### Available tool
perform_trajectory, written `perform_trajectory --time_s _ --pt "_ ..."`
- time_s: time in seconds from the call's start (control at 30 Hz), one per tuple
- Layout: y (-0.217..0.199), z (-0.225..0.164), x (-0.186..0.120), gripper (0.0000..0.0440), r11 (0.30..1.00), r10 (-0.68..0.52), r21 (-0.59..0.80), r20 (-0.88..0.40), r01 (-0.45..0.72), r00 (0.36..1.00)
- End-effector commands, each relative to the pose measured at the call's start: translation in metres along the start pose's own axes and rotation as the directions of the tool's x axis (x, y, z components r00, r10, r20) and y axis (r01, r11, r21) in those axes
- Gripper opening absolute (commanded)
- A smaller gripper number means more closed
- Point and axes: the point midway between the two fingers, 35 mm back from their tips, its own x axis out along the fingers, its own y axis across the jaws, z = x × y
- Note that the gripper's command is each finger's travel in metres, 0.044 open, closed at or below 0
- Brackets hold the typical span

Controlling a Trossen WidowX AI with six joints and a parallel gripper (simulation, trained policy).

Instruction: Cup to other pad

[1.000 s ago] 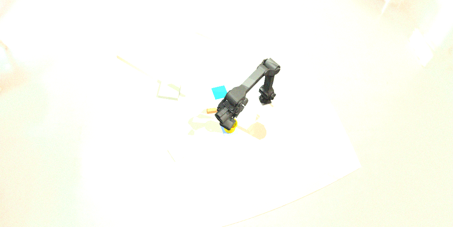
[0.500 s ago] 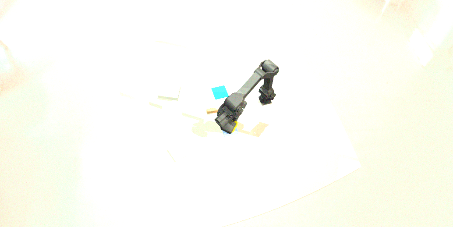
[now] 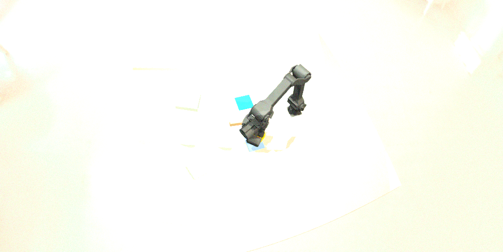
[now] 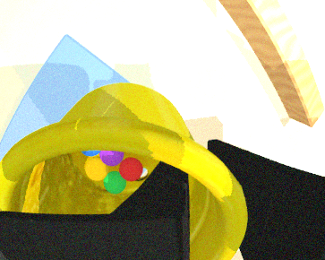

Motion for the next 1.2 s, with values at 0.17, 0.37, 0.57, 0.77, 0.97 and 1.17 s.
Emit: perform_trajectory --time_s 0.17,0.37,0.57,0.77,0.97,1.17 --pt "-0.014 0.002 -0.021 0.0007 0.998 0.038 0.042 -0.002 -0.038 0.999" --pt "-0.026 0.007 -0.042 0.0010 0.992 0.079 0.099 0.006 -0.079 0.997" --pt "-0.034 0.014 -0.057 0.0001 0.980 0.116 0.159 0.021 -0.118 0.993" --pt "-0.040 0.026 -0.065 0.0000 0.965 0.146 0.214 0.044 -0.152 0.988" --pt "-0.046 0.040 -0.070 0.0000 0.946 0.174 0.267 0.072 -0.187 0.982" --pt "-0.054 0.055 -0.073 0.0000 0.924 0.196 0.316 0.098 -0.217 0.976"
